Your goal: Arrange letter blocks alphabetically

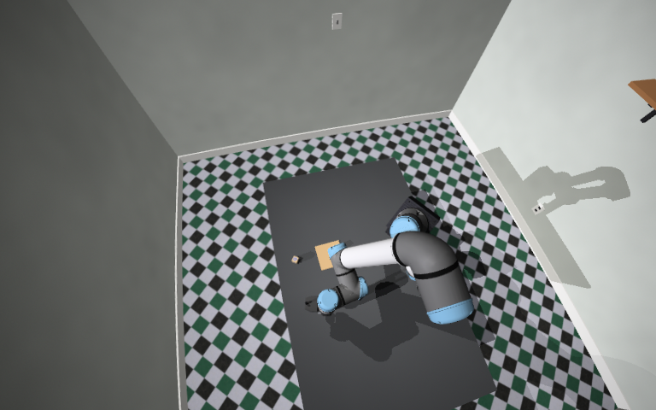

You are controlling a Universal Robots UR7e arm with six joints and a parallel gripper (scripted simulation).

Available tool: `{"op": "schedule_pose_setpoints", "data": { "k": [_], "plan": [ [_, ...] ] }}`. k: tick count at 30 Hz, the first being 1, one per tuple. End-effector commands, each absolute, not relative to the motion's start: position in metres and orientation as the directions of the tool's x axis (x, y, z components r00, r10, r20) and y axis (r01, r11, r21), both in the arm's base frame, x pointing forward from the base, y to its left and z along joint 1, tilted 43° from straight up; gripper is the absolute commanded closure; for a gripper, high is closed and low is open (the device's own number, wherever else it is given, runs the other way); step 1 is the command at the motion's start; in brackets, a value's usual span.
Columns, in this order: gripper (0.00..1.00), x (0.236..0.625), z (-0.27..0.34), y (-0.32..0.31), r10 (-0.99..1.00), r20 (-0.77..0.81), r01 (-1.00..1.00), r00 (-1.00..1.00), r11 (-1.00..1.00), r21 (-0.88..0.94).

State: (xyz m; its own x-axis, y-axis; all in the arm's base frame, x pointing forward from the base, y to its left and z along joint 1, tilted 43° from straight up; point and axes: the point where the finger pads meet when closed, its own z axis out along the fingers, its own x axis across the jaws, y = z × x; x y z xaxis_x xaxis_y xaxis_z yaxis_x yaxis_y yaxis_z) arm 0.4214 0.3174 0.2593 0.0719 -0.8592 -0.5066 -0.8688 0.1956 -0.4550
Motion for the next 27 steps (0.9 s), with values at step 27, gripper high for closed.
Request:
{"op": "schedule_pose_setpoints", "data": {
  "k": [27],
  "plan": [
    [0.43,0.428,0.245,0.297,-0.886,-0.419,-0.855,0.197,0.055,-0.516]
  ]
}}
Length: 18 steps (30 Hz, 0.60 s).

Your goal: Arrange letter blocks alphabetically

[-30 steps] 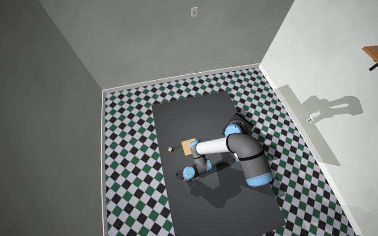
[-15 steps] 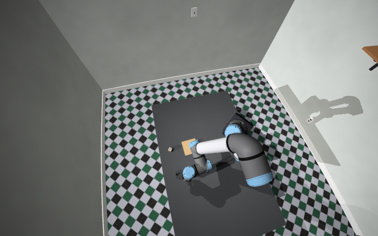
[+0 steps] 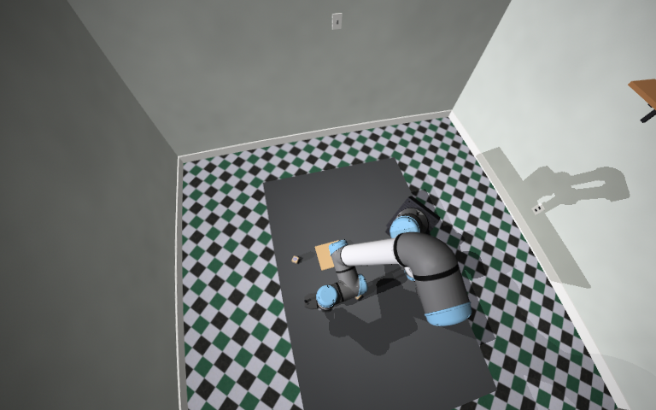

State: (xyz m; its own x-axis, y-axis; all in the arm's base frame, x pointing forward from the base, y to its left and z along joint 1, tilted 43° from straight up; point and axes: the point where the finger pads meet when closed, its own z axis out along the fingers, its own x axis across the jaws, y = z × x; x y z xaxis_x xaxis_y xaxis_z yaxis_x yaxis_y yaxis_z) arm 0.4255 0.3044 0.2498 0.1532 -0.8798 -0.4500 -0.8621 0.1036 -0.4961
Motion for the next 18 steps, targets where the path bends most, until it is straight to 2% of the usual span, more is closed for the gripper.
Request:
{"op": "schedule_pose_setpoints", "data": {
  "k": [1,18],
  "plan": [
    [0.43,0.428,0.244,0.295,-0.888,-0.410,-0.852,0.209,0.040,-0.521],
    [0.43,0.434,0.214,0.255,-0.860,-0.218,-0.759,0.462,-0.256,-0.598]
  ]
}}
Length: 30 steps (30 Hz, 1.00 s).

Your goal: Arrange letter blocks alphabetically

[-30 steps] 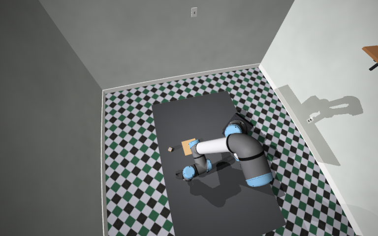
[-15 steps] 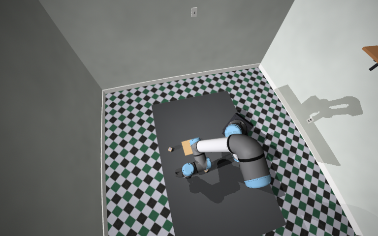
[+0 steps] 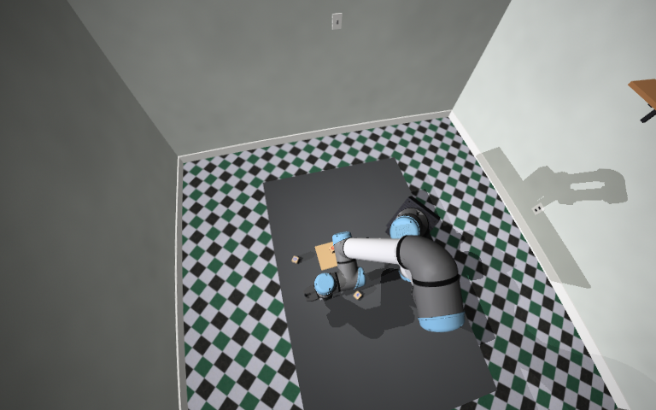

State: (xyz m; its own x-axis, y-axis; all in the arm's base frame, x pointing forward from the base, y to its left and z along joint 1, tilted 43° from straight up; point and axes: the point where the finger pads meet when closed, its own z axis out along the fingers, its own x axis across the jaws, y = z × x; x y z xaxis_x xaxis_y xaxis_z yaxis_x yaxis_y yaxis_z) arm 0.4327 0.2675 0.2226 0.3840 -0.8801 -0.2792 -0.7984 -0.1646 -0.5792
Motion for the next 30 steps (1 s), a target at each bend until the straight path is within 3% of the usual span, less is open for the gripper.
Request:
{"op": "schedule_pose_setpoints", "data": {
  "k": [1,21,30],
  "plan": [
    [0.43,0.434,0.211,0.251,-0.853,-0.202,-0.748,0.481,-0.280,-0.602],
    [0.43,0.427,0.173,0.200,-0.650,0.060,-0.482,0.757,-0.619,-0.620],
    [0.43,0.419,0.153,0.172,-0.476,0.211,-0.275,0.854,-0.756,-0.594]
  ]
}}
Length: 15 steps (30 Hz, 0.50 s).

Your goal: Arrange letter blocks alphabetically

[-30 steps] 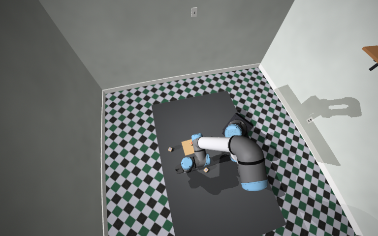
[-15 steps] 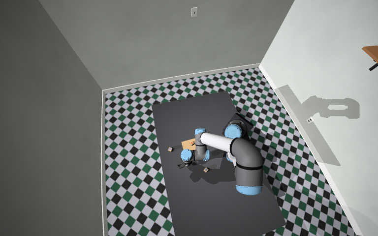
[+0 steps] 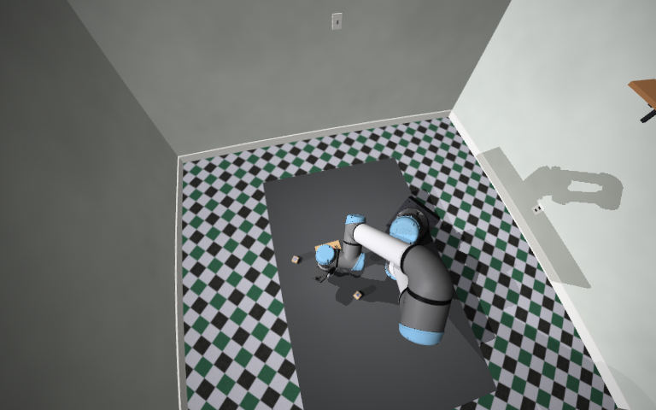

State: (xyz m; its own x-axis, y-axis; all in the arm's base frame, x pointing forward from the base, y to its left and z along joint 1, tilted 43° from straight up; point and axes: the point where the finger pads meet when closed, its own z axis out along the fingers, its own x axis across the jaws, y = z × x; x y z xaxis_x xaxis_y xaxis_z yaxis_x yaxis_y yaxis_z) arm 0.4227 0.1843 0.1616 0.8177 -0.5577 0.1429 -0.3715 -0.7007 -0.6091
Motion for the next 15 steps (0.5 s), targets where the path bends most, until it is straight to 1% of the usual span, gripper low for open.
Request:
{"op": "schedule_pose_setpoints", "data": {
  "k": [1,6,8,15],
  "plan": [
    [0.43,0.417,0.151,0.169,-0.456,0.227,-0.251,0.860,-0.768,-0.590],
    [0.43,0.412,0.142,0.156,-0.360,0.303,-0.139,0.883,-0.814,-0.564],
    [0.43,0.412,0.142,0.156,-0.360,0.303,-0.139,0.883,-0.814,-0.564],
    [0.43,0.405,0.131,0.141,-0.239,0.393,0.000,0.888,-0.854,-0.521]
  ]
}}
